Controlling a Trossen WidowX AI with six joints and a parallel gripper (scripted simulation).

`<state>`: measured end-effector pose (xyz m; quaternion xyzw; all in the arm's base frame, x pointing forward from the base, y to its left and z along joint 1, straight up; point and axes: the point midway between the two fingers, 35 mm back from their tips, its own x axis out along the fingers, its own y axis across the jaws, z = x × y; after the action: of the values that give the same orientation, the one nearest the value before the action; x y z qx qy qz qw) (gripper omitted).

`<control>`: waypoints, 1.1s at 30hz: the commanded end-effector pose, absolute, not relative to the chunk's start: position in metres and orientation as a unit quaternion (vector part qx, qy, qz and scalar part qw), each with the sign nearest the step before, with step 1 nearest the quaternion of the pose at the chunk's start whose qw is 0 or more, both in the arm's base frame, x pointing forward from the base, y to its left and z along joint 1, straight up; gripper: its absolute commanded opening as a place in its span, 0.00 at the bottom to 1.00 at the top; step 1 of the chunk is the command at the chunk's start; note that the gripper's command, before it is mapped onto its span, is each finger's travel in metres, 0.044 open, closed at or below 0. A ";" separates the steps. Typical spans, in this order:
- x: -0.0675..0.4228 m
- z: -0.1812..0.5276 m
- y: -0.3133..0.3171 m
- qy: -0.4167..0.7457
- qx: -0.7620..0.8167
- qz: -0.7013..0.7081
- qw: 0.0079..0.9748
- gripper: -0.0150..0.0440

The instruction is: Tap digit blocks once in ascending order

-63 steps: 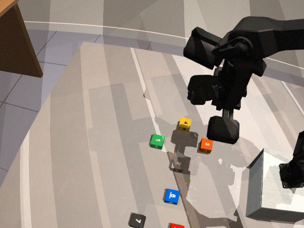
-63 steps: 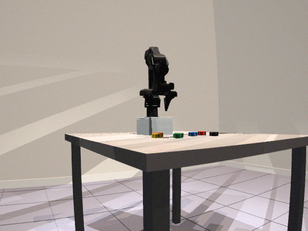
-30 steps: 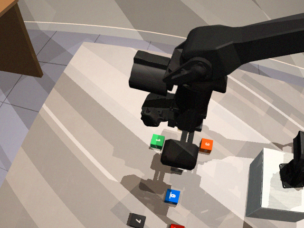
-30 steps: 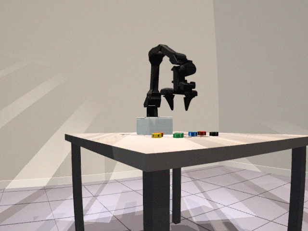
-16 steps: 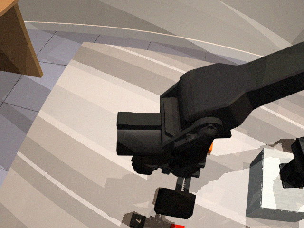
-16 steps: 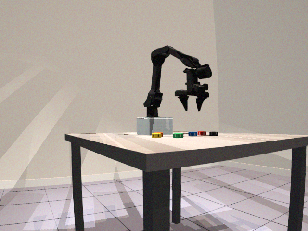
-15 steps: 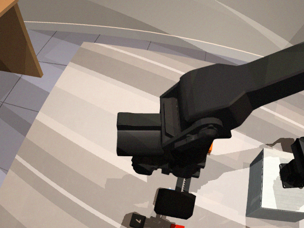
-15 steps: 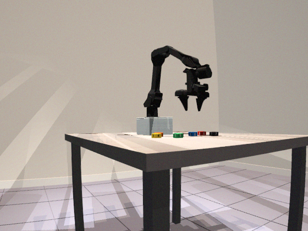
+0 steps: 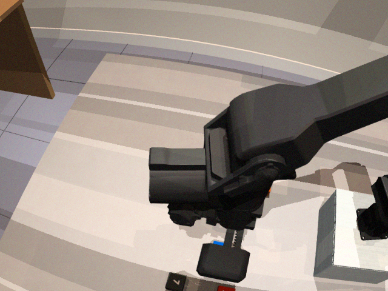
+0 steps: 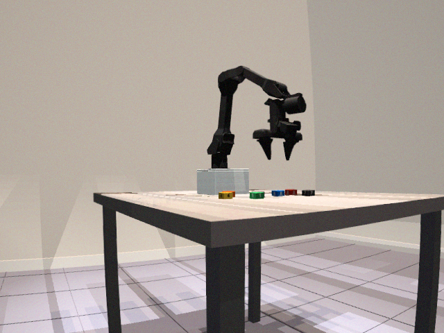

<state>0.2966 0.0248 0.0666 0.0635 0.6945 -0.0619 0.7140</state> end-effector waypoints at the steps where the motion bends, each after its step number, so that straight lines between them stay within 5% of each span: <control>1: 0.294 0.066 0.043 0.696 0.065 -0.062 0.713 0.93; 7: 0.278 0.066 0.112 0.696 0.067 -0.060 0.712 0.93; 29: 0.277 0.066 0.114 0.697 0.067 -0.060 0.712 0.93; 33: 0.307 0.070 0.111 0.696 0.067 -0.060 0.713 0.93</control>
<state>0.2830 0.1134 0.0673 0.0656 0.6980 -0.0610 0.7104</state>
